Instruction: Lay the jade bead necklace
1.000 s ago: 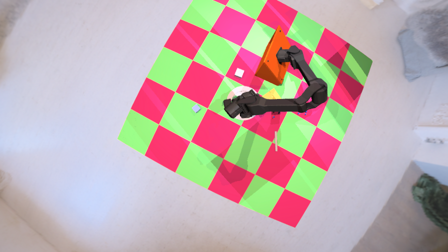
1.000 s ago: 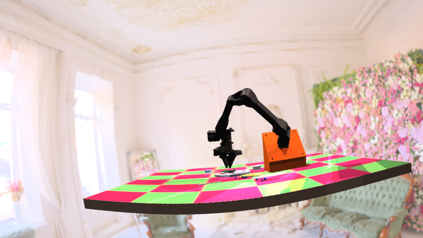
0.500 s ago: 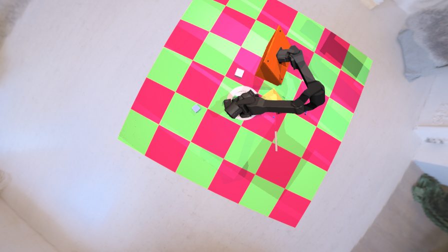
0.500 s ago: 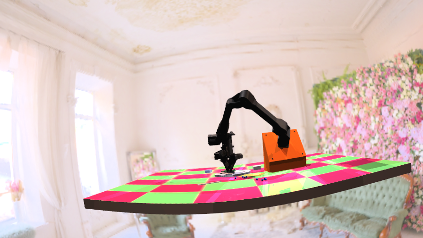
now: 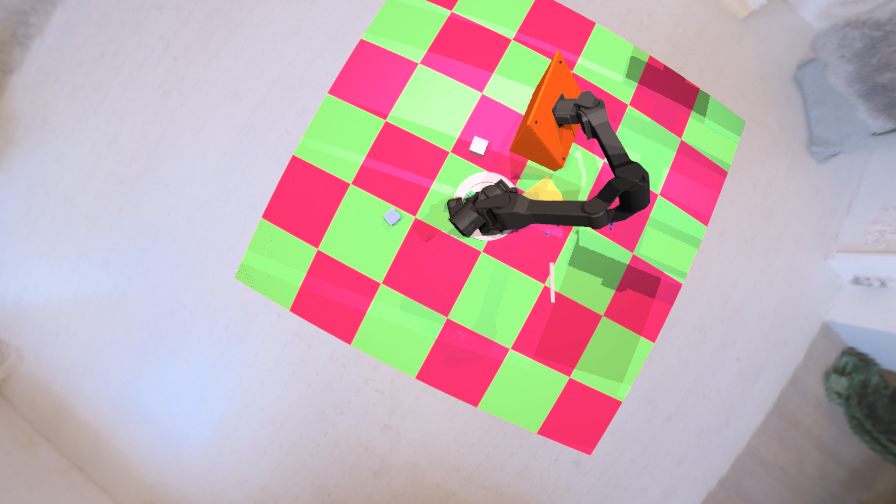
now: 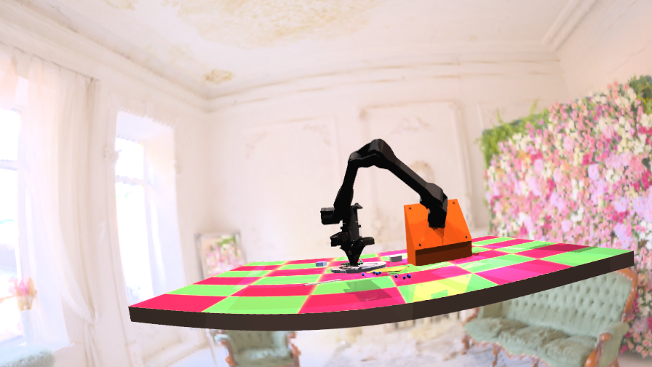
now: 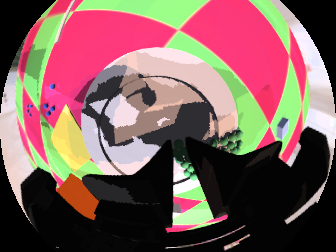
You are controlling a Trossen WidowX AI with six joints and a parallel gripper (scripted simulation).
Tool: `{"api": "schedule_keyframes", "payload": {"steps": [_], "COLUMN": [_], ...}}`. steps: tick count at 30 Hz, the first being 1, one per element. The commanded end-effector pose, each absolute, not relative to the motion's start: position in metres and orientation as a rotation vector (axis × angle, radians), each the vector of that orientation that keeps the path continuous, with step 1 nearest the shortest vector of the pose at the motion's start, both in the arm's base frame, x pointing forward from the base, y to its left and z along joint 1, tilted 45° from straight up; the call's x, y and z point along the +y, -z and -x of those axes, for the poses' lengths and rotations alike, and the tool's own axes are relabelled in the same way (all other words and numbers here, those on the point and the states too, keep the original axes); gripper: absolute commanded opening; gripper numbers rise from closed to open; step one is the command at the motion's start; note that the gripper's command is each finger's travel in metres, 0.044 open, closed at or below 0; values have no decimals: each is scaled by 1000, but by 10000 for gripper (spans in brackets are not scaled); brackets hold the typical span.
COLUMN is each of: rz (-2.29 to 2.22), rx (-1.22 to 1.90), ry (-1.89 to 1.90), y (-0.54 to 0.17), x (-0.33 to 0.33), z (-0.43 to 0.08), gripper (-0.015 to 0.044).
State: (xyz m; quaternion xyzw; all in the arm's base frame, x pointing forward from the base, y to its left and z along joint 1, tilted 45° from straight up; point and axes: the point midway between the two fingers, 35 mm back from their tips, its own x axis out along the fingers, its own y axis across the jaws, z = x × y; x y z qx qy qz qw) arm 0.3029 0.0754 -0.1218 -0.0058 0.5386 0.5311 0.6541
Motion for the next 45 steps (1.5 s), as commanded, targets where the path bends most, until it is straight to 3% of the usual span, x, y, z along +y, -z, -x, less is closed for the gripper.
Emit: {"api": "schedule_keyframes", "payload": {"steps": [1, 45], "rz": [14, 4], "rx": [1221, 1225], "ry": [-1205, -1204], "y": [122, 98], "x": [75, 62], "z": [-303, -296], "gripper": [0, 0]}}
